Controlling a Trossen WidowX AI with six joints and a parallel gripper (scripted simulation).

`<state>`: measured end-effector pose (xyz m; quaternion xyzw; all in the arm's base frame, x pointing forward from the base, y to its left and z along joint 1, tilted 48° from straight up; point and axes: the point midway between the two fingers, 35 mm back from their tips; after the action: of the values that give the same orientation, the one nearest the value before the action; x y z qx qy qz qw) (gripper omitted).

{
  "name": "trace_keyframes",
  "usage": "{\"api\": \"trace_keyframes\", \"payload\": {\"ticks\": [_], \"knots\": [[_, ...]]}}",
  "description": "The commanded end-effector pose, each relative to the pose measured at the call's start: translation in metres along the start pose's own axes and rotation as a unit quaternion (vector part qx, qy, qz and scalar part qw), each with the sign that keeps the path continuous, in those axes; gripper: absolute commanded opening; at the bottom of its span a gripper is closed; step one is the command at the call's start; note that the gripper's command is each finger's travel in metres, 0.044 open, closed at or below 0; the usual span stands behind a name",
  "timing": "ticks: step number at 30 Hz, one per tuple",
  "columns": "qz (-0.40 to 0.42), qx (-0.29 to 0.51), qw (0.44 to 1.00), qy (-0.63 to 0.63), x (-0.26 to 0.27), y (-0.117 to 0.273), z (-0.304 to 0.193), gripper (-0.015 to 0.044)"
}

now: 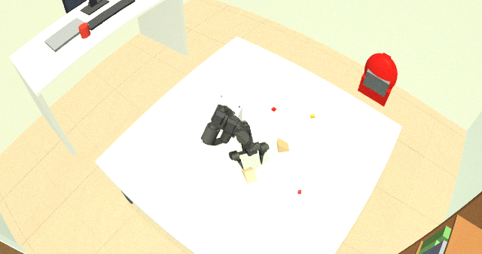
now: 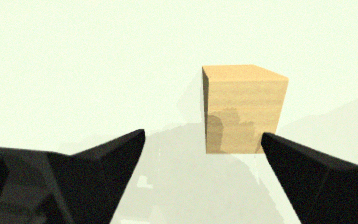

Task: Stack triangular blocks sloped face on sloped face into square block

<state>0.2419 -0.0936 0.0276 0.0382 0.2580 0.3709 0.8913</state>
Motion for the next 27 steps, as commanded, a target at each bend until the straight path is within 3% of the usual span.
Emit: {"api": "trace_keyframes", "payload": {"ticks": [1,27], "knots": [[0.002,0.001,1.000,0.006,-0.002,0.000,0.000,0.0440],[-0.001,-0.028,1.000,0.002,-0.018,-0.020,0.025,0.0440]]}}
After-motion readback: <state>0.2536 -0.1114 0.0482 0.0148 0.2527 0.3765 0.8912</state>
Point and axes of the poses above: the point midway between the two fingers, 35 mm back from their tips, its own y axis back along the fingers, its own x axis across the jaws, z = x × y, and after that the axes turned 13 degrees about -y, right-handed
